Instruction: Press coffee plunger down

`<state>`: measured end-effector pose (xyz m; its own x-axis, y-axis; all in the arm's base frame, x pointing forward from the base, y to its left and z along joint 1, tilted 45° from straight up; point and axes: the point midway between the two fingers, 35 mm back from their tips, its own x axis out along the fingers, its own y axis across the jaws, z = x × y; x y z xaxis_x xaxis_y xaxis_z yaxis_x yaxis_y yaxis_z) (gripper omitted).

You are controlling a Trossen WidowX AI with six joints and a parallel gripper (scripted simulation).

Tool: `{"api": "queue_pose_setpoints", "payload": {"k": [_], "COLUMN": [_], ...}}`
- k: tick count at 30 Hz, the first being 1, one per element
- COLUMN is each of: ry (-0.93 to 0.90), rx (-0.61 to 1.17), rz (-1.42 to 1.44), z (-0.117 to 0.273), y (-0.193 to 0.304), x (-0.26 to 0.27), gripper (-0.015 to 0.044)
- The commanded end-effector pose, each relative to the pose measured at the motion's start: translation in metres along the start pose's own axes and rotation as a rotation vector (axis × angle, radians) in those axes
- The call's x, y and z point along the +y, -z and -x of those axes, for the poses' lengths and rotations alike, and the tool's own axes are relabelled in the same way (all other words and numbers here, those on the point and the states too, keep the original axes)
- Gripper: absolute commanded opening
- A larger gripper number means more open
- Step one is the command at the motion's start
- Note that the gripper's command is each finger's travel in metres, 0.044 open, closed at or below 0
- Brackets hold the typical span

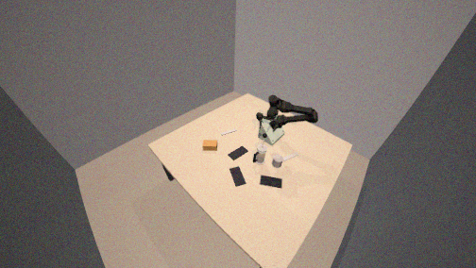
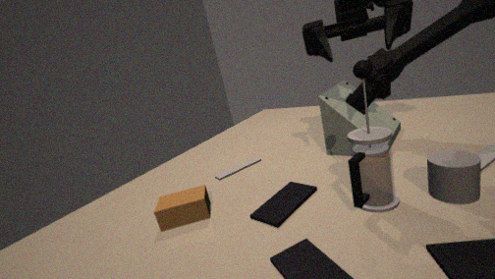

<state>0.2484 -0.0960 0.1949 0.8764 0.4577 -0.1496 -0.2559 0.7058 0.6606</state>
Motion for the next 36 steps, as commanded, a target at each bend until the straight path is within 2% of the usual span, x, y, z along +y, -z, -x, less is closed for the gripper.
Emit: {"api": "queue_pose_setpoints", "payload": {"k": [1,27,36], "ry": [0.004,0.003,0.003], "rx": [-0.001,-0.006,-0.006], "rz": [0.005,0.005,0.005], "z": [-0.003,-0.041,-0.041], "y": [0.003,0.002,0.002], "x": [0.001,0.002,0.002], "gripper": [0.0440,0.0440,0.0204]}}
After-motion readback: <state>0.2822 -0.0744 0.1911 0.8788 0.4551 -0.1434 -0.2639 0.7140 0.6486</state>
